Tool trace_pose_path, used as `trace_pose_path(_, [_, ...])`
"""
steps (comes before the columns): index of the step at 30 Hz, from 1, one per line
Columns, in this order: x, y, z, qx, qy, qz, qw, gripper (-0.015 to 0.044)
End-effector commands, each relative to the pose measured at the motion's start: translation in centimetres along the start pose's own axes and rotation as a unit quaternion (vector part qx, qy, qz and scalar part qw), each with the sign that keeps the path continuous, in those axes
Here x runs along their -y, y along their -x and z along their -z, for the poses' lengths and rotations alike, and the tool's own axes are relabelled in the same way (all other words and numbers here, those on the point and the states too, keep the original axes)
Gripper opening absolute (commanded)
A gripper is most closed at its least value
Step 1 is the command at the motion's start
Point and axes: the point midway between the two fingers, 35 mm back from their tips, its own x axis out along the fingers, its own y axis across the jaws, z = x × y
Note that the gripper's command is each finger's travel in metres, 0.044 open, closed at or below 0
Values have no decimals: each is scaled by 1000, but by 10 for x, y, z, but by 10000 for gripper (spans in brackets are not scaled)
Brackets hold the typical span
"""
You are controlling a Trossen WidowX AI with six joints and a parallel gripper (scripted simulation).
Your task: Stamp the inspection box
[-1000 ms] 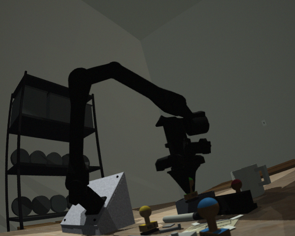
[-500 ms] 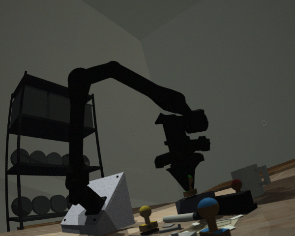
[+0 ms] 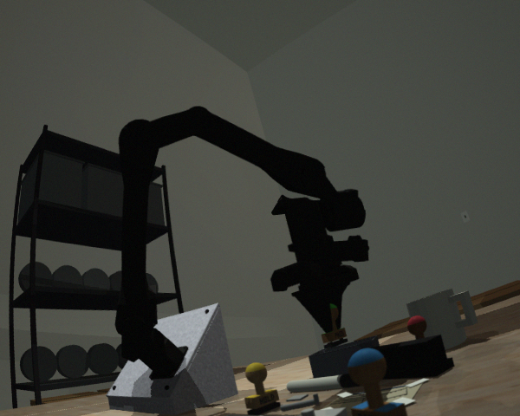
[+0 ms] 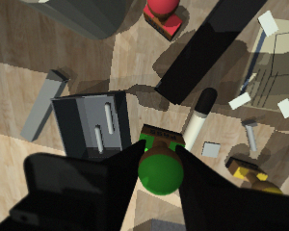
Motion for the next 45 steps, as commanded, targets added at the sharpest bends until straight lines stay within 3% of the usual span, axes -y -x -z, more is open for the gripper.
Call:
trace_pose_path(1, [0, 3, 0, -1, -1, -1, 1000, 0])
trace_pose_path(21, [4, 12, 0, -1, -1, -2, 1000, 0])
trace_pose_path(45, [144, 20, -21, 1, 2, -11, 1000, 0])
